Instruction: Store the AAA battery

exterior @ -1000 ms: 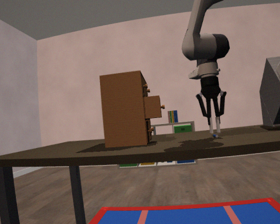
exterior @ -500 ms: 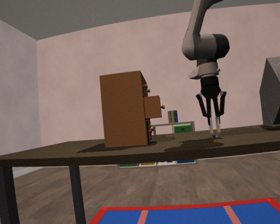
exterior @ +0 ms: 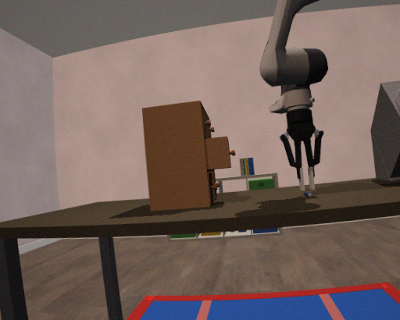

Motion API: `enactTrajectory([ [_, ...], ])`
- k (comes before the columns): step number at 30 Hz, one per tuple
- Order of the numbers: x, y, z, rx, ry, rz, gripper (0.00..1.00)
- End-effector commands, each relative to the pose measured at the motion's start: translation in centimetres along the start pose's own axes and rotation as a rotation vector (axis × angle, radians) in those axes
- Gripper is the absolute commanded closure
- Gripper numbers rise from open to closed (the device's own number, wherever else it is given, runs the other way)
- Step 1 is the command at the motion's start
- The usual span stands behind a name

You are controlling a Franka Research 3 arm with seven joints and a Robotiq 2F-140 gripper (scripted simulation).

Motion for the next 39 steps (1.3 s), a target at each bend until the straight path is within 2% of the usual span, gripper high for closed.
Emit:
enactTrajectory([
  [1, 0.0, 0.0, 0.1, 0.0, -0.001, -0.002, 0.85],
  [14, 0.0, 0.0, 0.1, 0.0, -0.001, -0.002, 0.85],
  [26, 0.0, 0.0, 1.7, 0.0, -0.001, -0.002, 0.85],
  [39, 0.0, 0.0, 1.8, 0.0, -0.001, -0.002, 0.85],
])
Point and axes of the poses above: the point where the finger pads meet when closed, its own z axis out along the fingers, its own x axis across the jaws, y = z × x, the point moved 7 cm from there along -z, back along the fingers, and after that the axes turned 13 degrees about z, right-handed, at the moved point
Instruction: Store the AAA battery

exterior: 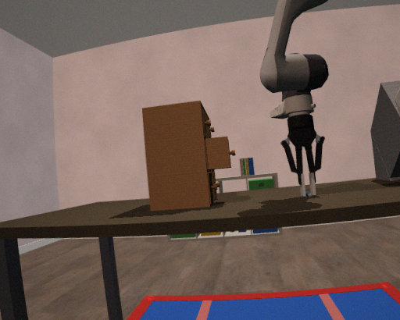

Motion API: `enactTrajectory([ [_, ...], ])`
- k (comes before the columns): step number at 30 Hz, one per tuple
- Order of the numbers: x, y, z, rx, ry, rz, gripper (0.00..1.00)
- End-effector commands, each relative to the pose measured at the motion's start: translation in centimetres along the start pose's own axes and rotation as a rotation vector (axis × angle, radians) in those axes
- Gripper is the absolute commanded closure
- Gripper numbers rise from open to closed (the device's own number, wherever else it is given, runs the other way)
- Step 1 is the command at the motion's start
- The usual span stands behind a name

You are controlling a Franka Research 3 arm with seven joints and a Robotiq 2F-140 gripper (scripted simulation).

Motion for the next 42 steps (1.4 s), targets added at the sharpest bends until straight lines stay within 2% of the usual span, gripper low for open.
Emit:
enactTrajectory([
  [1, -0.1, 0.1, 0.1, 0.0, -0.003, -0.007, 0.85],
  [12, -0.1, 0.1, 0.1, 0.0, -0.003, -0.007, 0.85],
  [13, -0.1, 0.1, 0.1, 0.0, -0.003, -0.007, 0.97],
  [33, -0.1, 0.1, 0.0, 0.0, -0.003, -0.007, 0.97],
  [35, -0.1, 0.1, -0.5, 0.0, -0.003, -0.007, 0.97],
  [38, -0.1, 0.1, -3.0, 0.0, -0.003, -0.007, 0.97],
  [40, -0.1, 0.1, -3.0, 0.0, -0.003, -0.007, 0.97],
  [42, -0.1, 0.1, -5.4, 0.0, -0.003, -0.007, 0.97],
])
Point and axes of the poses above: the point where the finger pads meet when closed, its own z axis out along the fingers, its own x axis across the jaws, y = z × x, the point moved 7 cm from there along -z, back along the fingers, and after that the axes turned 13 degrees about z, right-handed, at the moved point
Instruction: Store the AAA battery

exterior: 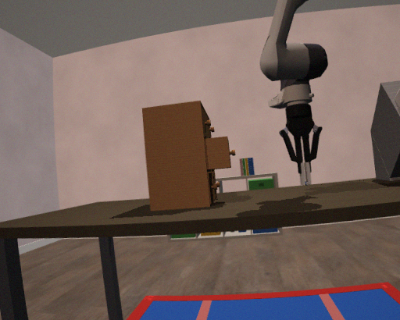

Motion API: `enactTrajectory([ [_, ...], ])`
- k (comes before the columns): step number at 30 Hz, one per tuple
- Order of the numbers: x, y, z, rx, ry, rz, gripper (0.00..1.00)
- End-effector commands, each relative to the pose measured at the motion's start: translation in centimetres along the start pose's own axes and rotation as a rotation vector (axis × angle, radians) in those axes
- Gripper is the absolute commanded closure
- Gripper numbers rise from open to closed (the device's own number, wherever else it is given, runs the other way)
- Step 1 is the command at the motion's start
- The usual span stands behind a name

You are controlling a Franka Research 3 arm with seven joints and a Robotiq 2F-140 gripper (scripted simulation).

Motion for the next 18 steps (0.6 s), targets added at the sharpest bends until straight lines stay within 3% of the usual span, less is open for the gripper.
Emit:
enactTrajectory([
  [1, 0.1, 0.2, -3.4, -0.011, 0.01, 0.017, 0.97],
  [5, 0.1, 0.2, -6.5, -0.011, 0.01, 0.017, 0.97],
  [18, 0.1, 0.2, -6.7, -0.011, 0.01, 0.019, 0.97],
])
Point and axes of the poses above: the point where the finger pads meet when closed, its own z axis out along the fingers, its own x axis across the jaws, y = z × x, the point moved 7 cm from there along -z, back along the fingers, and after that the axes turned 13 degrees about z, right-handed, at the moved point
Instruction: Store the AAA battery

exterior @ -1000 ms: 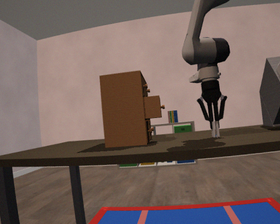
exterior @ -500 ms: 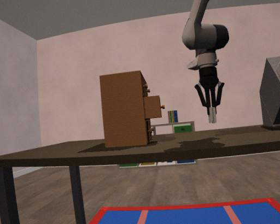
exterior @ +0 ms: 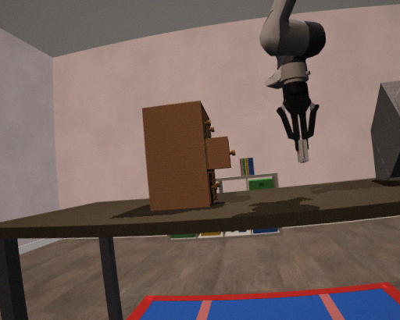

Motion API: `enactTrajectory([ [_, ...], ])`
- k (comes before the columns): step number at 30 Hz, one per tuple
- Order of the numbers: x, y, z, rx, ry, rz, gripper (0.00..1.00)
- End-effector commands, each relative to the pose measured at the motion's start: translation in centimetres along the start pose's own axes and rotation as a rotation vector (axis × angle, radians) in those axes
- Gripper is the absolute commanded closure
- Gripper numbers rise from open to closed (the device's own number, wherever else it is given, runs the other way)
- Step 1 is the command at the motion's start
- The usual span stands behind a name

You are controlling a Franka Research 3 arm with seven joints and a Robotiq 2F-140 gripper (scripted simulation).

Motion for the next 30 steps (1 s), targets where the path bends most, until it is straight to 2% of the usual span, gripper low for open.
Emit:
enactTrajectory([
  [1, 0.2, 0.1, 0.0, -0.005, 0.009, 0.031, 0.97],
  [3, -0.1, 0.0, 0.0, -0.007, 0.009, 0.085, 0.97],
  [5, -0.9, -0.2, 0.0, -0.009, 0.009, 0.205, 0.97],
  [7, -0.9, -0.2, 0.0, -0.009, 0.009, 0.205, 0.97],
  [8, -1.4, -0.3, 0.0, -0.011, 0.009, 0.29, 0.97],
  [14, -1.4, -0.3, 0.0, -0.011, 0.009, 0.29, 0.97],
  [15, -2.0, -0.5, 0.0, -0.013, 0.009, 0.391, 0.97],
  [19, -2.0, -0.5, 0.0, -0.013, 0.009, 0.391, 0.97],
  [20, -2.7, -0.7, 0.0, -0.014, 0.01, 0.504, 0.97],
  [25, -2.7, -0.7, 0.0, -0.014, 0.01, 0.504, 0.97],
  [26, -3.4, -1.0, 0.0, -0.014, 0.011, 0.626, 0.97],
  [30, -3.4, -1.0, 0.0, -0.014, 0.011, 0.626, 0.97],
])
Point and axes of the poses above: the point where the finger pads meet when closed, its own z axis out along the fingers, its own x axis across the jaws, y = z × x, the point moved 7 cm from there along -z, back along the fingers, and after that the axes turned 13 degrees about z, right-handed, at the moved point
